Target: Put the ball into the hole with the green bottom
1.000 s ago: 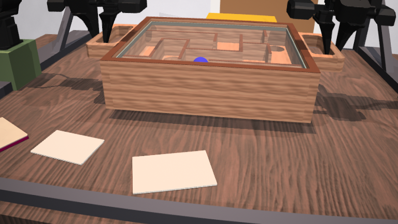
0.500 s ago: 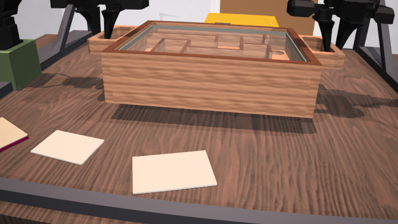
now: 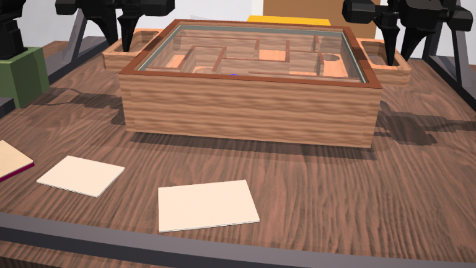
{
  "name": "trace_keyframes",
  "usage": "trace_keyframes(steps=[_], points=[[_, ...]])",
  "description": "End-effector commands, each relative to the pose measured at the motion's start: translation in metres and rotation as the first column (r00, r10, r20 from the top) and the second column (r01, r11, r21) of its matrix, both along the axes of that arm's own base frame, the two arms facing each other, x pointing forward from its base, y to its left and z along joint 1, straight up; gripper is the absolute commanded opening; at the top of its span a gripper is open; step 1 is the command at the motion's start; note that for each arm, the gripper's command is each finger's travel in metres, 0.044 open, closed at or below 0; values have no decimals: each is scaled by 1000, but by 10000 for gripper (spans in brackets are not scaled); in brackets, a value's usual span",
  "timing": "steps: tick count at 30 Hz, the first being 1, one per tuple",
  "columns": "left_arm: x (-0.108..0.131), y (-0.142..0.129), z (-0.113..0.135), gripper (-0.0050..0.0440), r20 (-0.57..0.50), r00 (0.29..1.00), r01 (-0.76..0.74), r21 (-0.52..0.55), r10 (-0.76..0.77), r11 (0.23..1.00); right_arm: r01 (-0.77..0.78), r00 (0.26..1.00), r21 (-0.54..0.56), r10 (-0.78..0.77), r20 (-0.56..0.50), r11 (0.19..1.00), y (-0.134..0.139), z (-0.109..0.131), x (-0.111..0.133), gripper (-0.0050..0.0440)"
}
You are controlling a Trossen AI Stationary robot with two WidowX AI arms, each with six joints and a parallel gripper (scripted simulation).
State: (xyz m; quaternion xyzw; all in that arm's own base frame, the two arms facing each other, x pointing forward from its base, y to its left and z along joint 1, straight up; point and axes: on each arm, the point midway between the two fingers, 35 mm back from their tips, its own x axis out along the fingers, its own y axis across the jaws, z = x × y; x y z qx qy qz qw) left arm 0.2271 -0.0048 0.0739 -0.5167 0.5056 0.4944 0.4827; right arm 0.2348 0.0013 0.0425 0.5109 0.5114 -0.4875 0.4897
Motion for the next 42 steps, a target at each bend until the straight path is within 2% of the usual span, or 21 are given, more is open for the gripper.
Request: trace_keyframes(steps=[1, 2, 3, 4, 8, 9, 22, 23, 25, 26, 28, 31, 32, 42], points=[[3, 0, 10, -50, 36, 999, 2, -21, -2, 1000, -1, 999, 17, 0, 50, 1000, 0, 12, 10, -50], [5, -2, 13, -50, 43, 999, -2, 10, 2, 1000, 2, 999, -10, -2, 52, 1000, 1, 12, 10, -50], [-2, -2, 3, -50, 33, 999, -3, 18, 2, 1000, 2, 1000, -18, -1, 25, 1000, 2, 13, 11, -50], [6, -1, 13, -50, 50, 999, -1, 0, 1, 1000, 0, 999, -2, 0, 44, 1000, 0, 13, 9, -50], [6, -1, 12, -50, 50, 999, -1, 7, 0, 1000, 1, 999, -6, 0, 44, 1000, 0, 12, 9, -50], [-1, -1, 1, -50, 29, 1000, -1, 16, 1, 1000, 1, 1000, -14, -1, 15, 1000, 1, 1, 3, -50], [-2, -4, -17, -50, 3, 1000, -1, 45, 1, 999, 1, 1000, -39, -1, 15, 999, 3, -11, 4, -50], [3, -4, -8, -50, 37, 999, -2, 39, 0, 999, 2, 999, -35, 0, 45, 999, 3, -2, 10, -50], [3, -4, -8, -50, 37, 999, -2, 39, 0, 999, 2, 999, -35, 0, 45, 999, 3, -2, 10, -50], [-2, -4, -20, -50, 2, 1000, -1, 50, 1, 999, 2, 1000, -43, -1, 15, 999, 3, -13, 4, -50], [-2, -4, -22, -50, 1, 1000, -1, 54, 1, 999, 2, 1000, -47, -1, 14, 999, 4, -15, 4, -50], [6, -5, -9, -50, 45, 999, -2, 43, 1, 999, 3, 1000, -50, -1, 31, 999, 4, -13, 7, -50], [6, -5, -9, 171, 45, 999, -2, 44, 0, 999, 3, 999, -45, -1, 43, 999, 4, -8, 10, -50], [2, -4, -15, 171, 21, 1000, -1, 45, 0, 999, 3, 999, -42, -2, 43, 999, 4, -8, 10, -50]])
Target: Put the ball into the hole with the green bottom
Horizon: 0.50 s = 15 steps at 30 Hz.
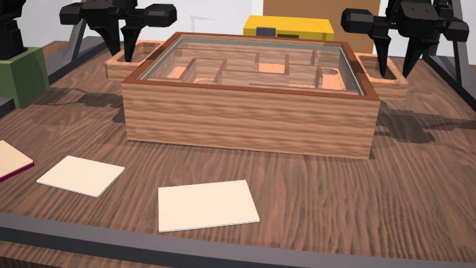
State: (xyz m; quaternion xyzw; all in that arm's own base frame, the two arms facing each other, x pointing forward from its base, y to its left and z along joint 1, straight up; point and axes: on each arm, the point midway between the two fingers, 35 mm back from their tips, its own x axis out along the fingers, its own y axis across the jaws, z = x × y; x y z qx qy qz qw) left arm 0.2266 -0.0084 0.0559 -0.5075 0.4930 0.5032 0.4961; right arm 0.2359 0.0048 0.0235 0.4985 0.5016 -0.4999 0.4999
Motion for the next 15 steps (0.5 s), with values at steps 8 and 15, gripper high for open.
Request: trace_keyframes(steps=[8, 15], points=[[2, -1, 3, 171, 13, 1000, -1, 0, 1, 1000, 2, 999, 2, -2, 48, 1000, 0, 11, 9, 171], [2, -1, 3, 171, 13, 1000, -1, 0, 1, 1000, 2, 999, 2, -2, 39, 1000, 0, 9, 7, 171]])
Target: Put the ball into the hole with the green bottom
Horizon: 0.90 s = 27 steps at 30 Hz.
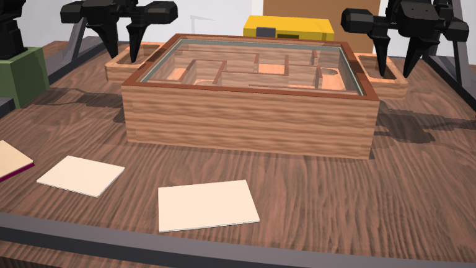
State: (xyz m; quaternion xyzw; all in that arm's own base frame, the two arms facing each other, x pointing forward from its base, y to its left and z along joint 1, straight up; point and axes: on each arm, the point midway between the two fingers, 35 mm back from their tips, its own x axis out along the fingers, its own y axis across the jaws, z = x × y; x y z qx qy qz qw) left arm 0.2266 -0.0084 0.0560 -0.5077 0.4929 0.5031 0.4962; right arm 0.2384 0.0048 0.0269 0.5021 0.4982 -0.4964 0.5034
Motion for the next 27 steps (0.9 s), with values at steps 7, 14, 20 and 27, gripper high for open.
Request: trace_keyframes(steps=[7, 14, 20, 27], points=[[2, -1, 3, 171, 13, 1000, -1, 1, 1, 1000, 2, 1000, 2, -2, 25, 1000, 0, 5, 5, 171], [6, -1, 19, 171, 38, 999, -1, -1, 1, 1000, 2, 1000, 2, -2, 25, 1000, 0, 5, 5, 171], [4, -1, 27, 171, 27, 1000, 0, 0, 0, 1000, 2, 1000, 2, -2, 23, 1000, 0, 5, 4, 171], [4, -1, 49, 171, 37, 999, -1, 0, 1, 1000, 2, 1000, 2, -2, 25, 1000, 0, 5, 5, 171]])
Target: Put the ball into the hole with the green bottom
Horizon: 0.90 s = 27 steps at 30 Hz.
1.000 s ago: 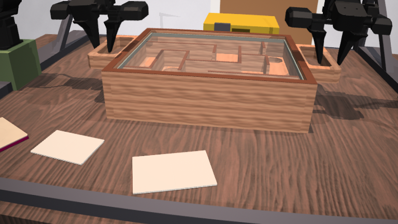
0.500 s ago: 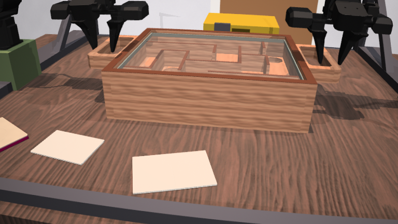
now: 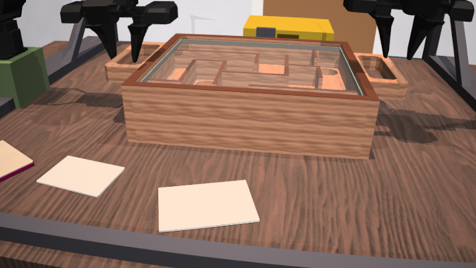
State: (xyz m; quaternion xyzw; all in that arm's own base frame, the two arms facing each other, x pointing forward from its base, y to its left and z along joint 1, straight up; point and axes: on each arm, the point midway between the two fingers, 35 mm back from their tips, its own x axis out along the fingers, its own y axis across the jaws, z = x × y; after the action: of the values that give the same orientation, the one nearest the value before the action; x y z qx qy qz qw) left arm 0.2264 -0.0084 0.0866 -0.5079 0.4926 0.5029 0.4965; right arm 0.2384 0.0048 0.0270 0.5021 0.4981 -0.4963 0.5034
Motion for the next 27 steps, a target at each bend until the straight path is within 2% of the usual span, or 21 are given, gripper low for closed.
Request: trace_keyframes(steps=[1, 7, 14, 21, 27], points=[[5, -1, 18, 171, 36, 999, -1, 0, 1, 1000, 2, 1000, 2, -2, 24, 1000, 0, 5, 5, 171], [4, -1, 38, 171, 34, 999, -1, 0, 1, 1000, 2, 1000, 2, -2, 24, 1000, 0, 5, 5, 171], [4, -1, 33, 171, 11, 1000, -1, 1, 1, 1000, 2, 1000, 2, -2, 24, 1000, 0, 5, 5, 171], [2, 0, 31, 171, 3, 1000, -1, 1, 1, 1000, 2, 999, 2, -2, 36, 1000, 0, 29, 6, 171], [1, 0, 31, 171, 6, 1000, 0, 1, 0, 1000, 2, 999, 2, -2, 36, 1000, 0, 39, 6, 171]])
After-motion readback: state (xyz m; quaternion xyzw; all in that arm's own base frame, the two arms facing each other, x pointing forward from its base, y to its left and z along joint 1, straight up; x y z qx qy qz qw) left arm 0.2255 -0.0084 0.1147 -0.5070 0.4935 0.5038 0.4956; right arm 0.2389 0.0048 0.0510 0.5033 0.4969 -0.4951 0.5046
